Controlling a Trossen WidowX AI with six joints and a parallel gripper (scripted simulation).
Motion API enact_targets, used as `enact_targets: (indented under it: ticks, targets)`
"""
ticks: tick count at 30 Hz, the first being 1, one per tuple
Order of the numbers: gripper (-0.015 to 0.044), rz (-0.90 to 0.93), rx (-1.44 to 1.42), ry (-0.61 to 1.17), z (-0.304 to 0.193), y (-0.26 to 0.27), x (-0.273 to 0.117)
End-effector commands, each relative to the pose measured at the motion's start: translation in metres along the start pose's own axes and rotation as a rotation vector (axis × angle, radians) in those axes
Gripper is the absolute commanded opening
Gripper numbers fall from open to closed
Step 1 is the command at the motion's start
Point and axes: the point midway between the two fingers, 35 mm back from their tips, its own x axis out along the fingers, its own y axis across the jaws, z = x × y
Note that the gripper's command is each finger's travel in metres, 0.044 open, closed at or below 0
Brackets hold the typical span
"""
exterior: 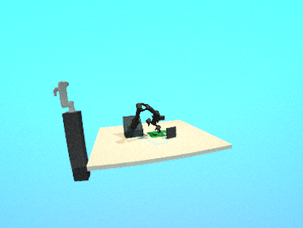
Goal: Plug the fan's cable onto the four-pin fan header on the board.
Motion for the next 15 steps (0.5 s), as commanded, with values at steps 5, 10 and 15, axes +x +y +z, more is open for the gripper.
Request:
enact_targets:
  ticks: [5, 10, 15]
  targets:
    - [0.0440, -0.092, 0.030, 0.127, 0.004, -0.001, -0.009]
    - [0.0440, -0.160, 0.042, 0.191, 0.007, -0.002, -0.016]
    - [0.0440, -0.239, 0.051, 0.245, 0.011, -0.002, -0.024]
